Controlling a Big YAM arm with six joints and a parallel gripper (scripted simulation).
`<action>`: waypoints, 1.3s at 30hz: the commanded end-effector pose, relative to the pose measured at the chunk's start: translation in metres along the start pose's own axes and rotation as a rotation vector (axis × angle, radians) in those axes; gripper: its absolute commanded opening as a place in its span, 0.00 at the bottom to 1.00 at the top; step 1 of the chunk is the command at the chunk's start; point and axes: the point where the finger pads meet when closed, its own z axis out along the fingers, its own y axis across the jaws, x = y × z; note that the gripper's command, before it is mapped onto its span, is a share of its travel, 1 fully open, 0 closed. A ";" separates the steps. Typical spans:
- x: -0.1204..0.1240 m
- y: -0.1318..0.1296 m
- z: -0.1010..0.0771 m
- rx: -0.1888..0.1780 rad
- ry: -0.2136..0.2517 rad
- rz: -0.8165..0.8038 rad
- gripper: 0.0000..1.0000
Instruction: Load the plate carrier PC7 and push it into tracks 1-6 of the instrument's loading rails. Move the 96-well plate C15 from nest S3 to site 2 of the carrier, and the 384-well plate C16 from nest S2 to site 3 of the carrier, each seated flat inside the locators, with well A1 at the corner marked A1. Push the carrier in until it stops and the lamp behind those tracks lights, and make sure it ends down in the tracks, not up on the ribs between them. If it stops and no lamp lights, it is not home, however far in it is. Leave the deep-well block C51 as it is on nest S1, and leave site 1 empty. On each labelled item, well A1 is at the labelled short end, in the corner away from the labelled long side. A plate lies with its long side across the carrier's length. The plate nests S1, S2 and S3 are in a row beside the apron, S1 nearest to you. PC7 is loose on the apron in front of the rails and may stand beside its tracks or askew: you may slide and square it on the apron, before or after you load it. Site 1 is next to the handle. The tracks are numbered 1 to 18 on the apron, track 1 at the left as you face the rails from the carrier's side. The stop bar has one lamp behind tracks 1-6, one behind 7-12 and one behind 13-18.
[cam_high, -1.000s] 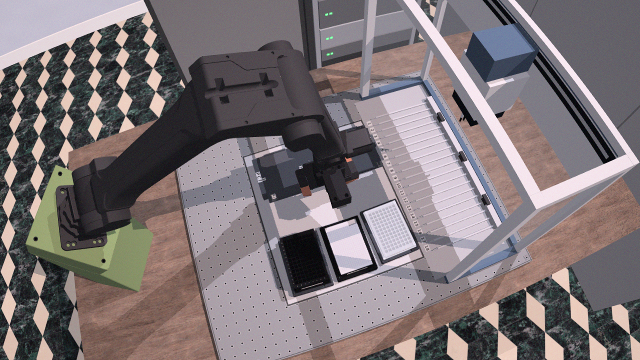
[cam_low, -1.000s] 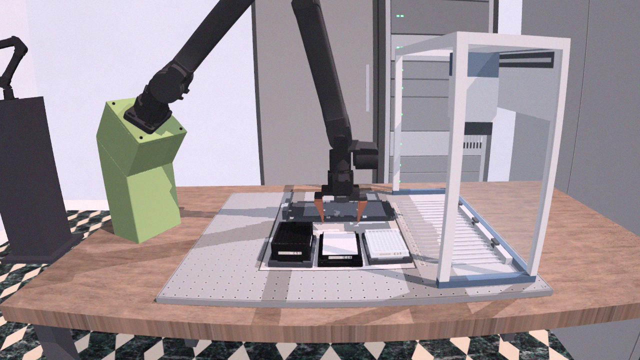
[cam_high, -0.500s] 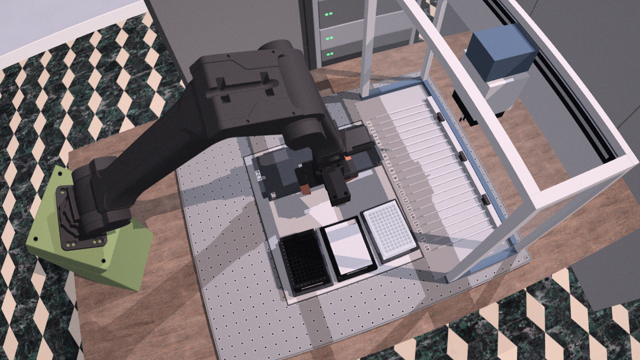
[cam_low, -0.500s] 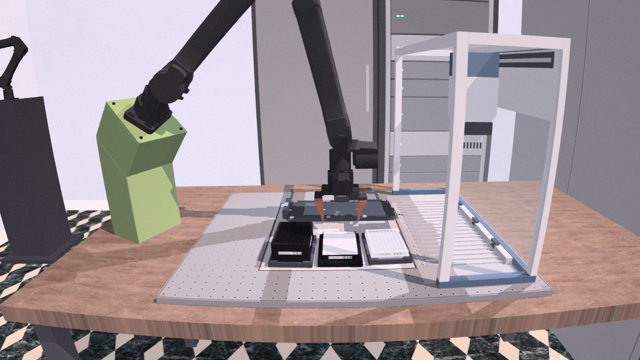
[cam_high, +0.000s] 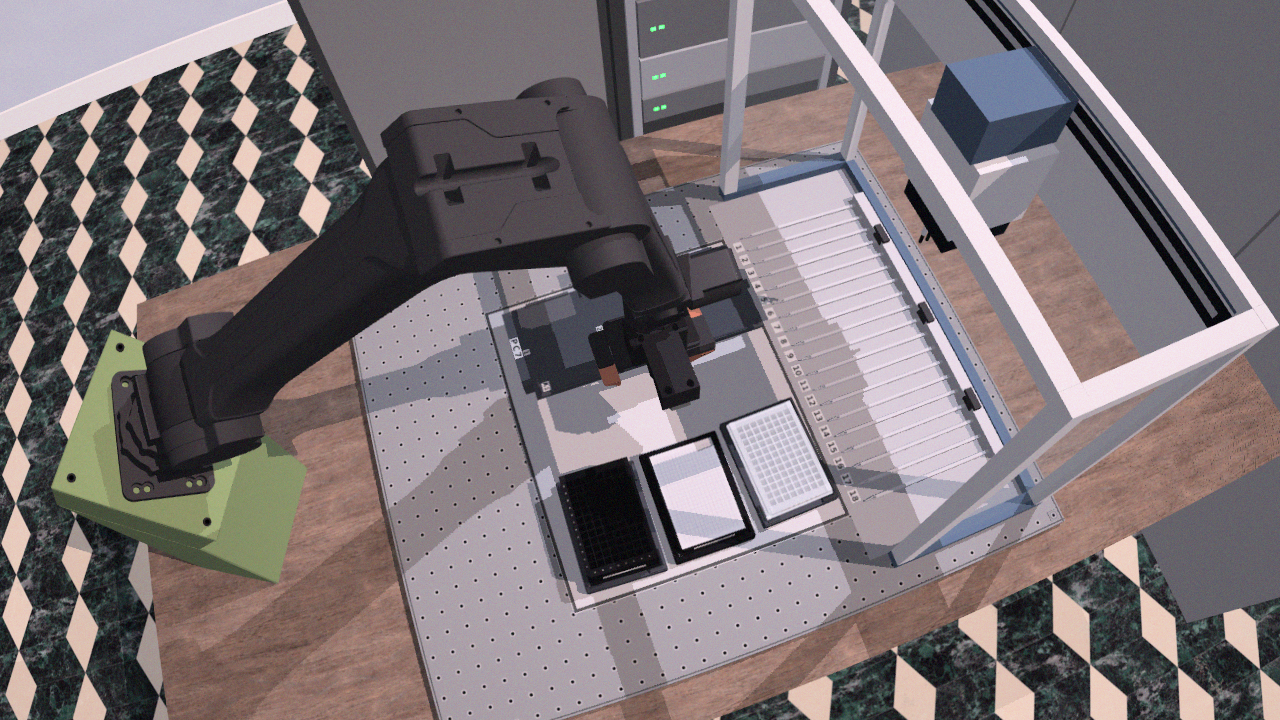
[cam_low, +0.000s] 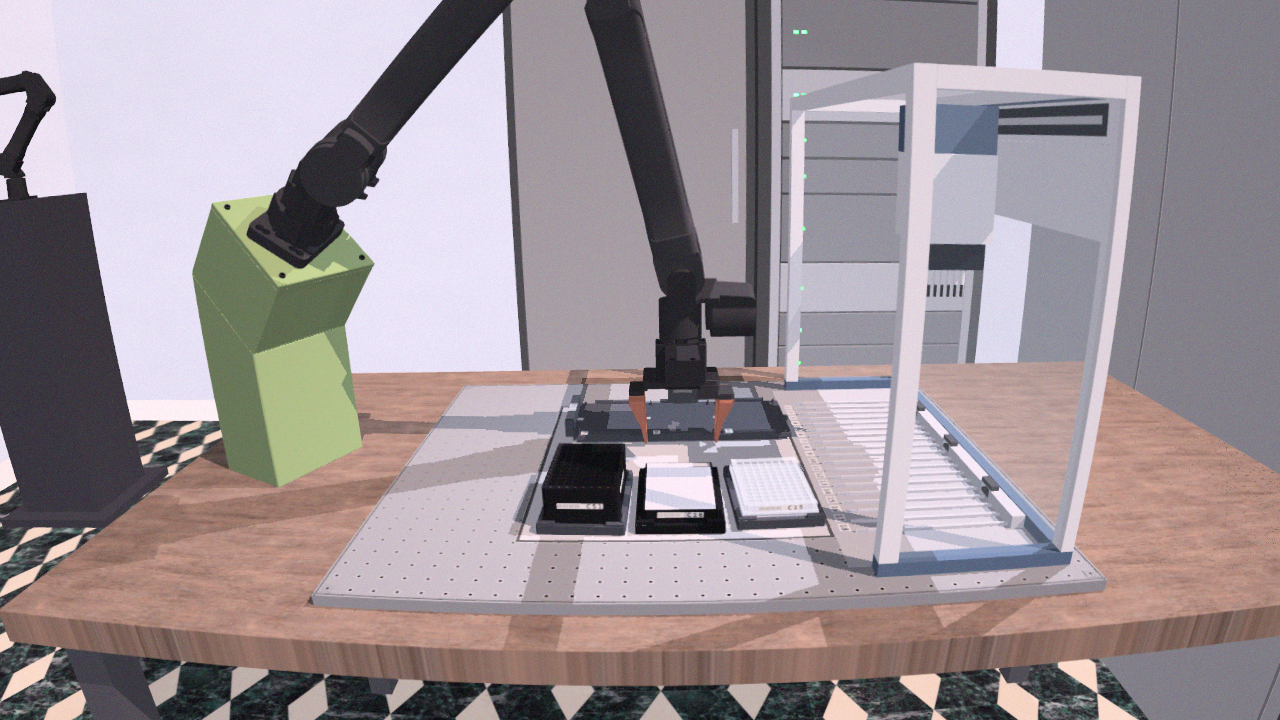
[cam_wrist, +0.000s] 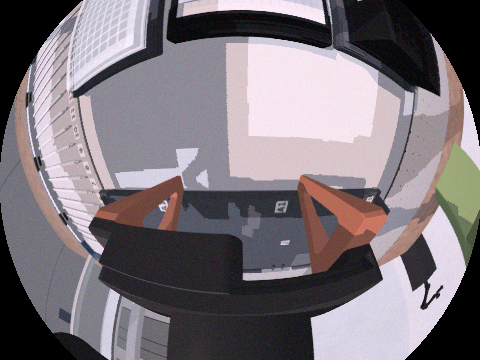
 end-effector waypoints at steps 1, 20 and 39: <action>0.021 0.007 -0.003 -0.010 0.023 -0.015 1.00; 0.027 0.007 -0.003 -0.009 0.024 -0.016 1.00; 0.002 0.008 -0.043 -0.022 0.017 0.000 1.00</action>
